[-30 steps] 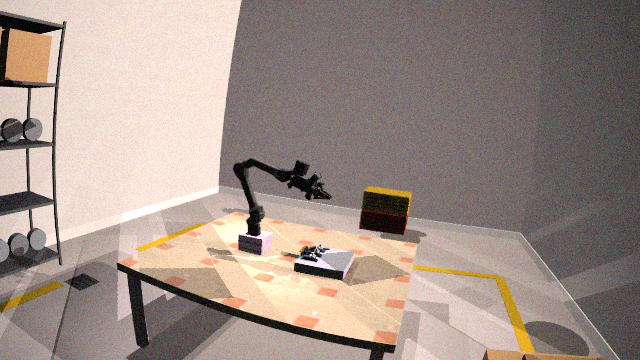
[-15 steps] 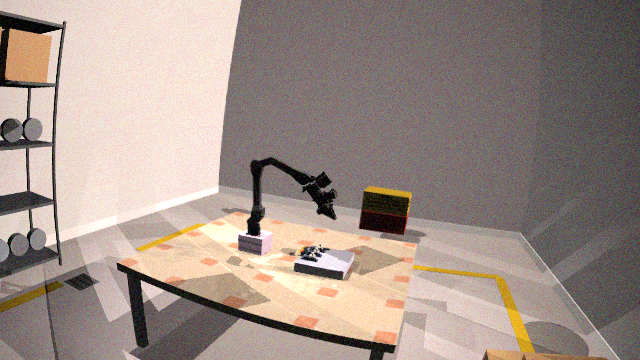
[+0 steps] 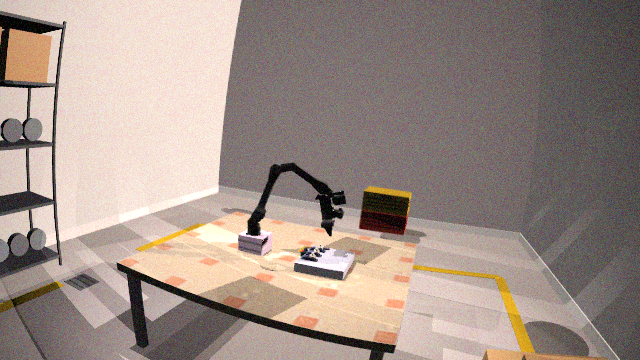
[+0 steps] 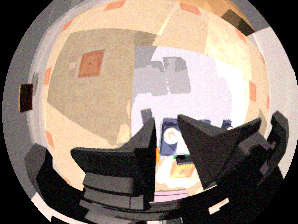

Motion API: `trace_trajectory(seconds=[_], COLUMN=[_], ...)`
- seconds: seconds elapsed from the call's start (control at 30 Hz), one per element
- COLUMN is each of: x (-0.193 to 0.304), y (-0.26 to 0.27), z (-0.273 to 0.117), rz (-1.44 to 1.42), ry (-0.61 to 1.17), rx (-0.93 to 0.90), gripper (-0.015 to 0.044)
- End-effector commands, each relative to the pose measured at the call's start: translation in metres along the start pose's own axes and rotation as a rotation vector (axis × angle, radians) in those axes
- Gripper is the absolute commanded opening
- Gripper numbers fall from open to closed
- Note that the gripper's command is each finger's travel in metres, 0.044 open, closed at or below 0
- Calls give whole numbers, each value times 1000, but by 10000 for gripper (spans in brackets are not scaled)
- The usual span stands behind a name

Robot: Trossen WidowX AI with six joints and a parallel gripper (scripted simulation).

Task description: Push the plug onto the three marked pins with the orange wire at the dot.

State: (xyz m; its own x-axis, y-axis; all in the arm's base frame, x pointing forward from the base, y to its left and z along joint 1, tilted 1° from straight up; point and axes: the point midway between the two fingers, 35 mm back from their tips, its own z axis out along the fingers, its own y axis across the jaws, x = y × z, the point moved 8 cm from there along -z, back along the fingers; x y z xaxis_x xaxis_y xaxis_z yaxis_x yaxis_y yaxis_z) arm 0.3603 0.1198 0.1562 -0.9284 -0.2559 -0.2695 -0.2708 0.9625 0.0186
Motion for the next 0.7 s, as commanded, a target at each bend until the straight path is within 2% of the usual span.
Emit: trace_trajectory(seconds=[0.0, 0.17, 0.43, 0.67], x=[1, 5, 11, 12], y=[11, 24, 24, 24], z=[18, 41, 65, 68], rz=[-15, -42, -43, -43], ry=[108, 253, 259, 259], rx=[-5, 0, 0, 0], gripper=[115, 115, 115, 115])
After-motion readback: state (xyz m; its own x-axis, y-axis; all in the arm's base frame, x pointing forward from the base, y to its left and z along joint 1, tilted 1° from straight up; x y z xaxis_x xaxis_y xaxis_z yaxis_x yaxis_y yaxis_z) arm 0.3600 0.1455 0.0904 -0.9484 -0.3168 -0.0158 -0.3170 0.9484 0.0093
